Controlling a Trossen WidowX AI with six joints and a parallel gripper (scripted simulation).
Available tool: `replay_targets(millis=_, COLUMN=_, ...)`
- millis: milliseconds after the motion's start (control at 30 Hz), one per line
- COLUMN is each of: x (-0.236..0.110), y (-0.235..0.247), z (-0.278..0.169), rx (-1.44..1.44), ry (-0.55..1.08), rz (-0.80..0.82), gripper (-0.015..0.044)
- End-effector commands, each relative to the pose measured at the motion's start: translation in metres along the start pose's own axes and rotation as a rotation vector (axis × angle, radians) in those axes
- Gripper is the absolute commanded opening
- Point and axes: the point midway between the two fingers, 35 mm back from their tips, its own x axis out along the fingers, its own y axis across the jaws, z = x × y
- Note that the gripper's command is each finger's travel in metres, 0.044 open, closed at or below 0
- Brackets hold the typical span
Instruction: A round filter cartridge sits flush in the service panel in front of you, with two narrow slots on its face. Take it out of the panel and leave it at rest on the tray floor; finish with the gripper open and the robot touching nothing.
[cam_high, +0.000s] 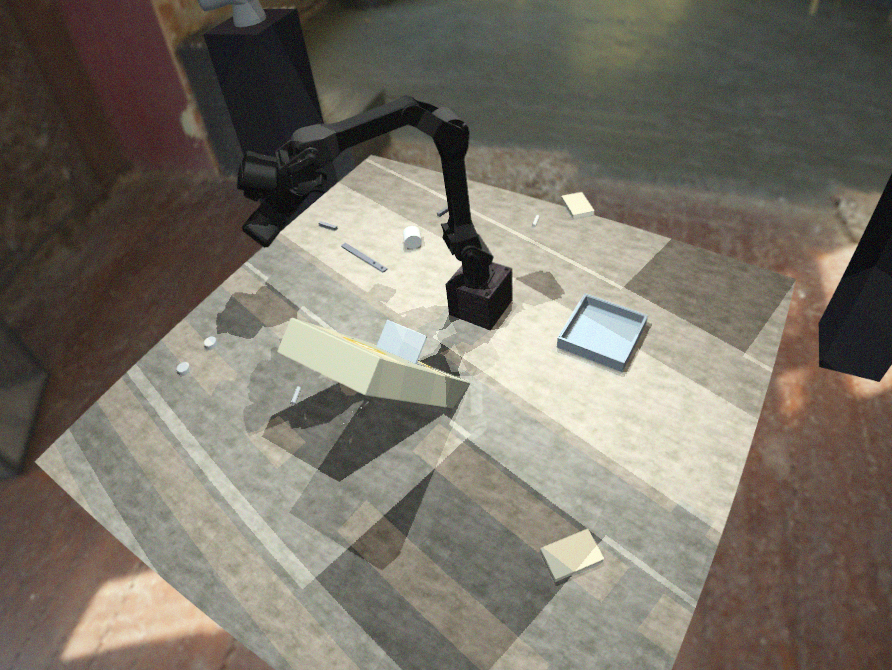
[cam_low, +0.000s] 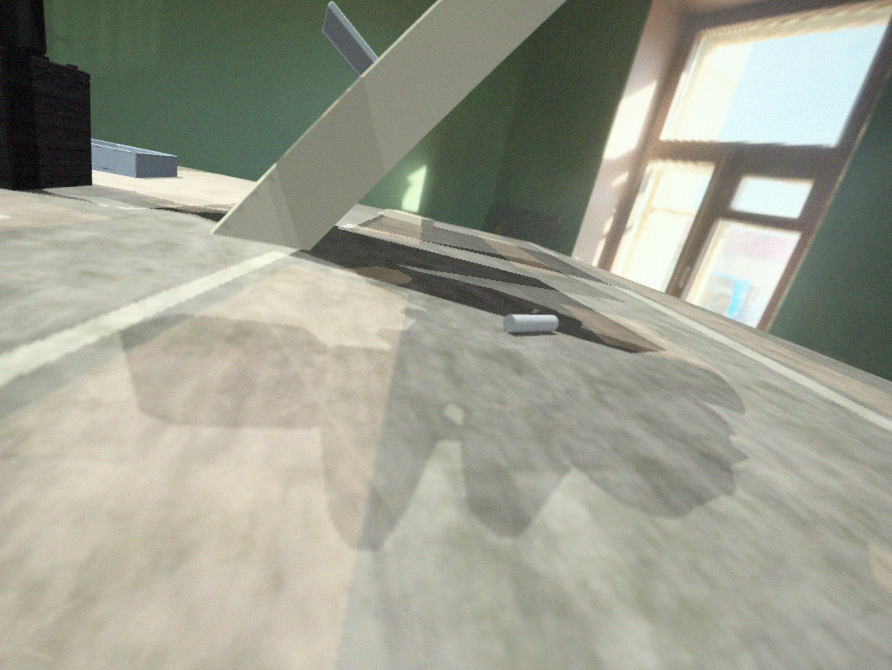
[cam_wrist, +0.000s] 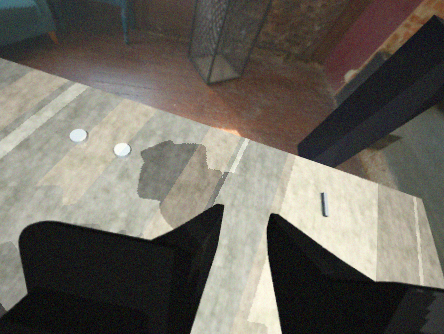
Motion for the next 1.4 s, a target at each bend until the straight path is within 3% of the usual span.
replay_targets(millis=0, x=-0.043, y=0.044, z=-0.041, rx=0.096, ry=0.017, rz=0.264, gripper=0.0117)
replay_targets(millis=300, x=-0.148, y=0.096, z=-0.144, rx=0.217, ry=0.231, rz=0.832, gripper=0.0117)
replay_targets(millis=567, x=-0.217, y=0.093, z=-0.221, rx=0.269, ry=0.522, rz=1.143, gripper=0.0117)
replay_targets(millis=1367, x=-0.219, y=0.106, z=-0.231, rx=0.271, ry=0.553, rz=1.167, gripper=0.0117)
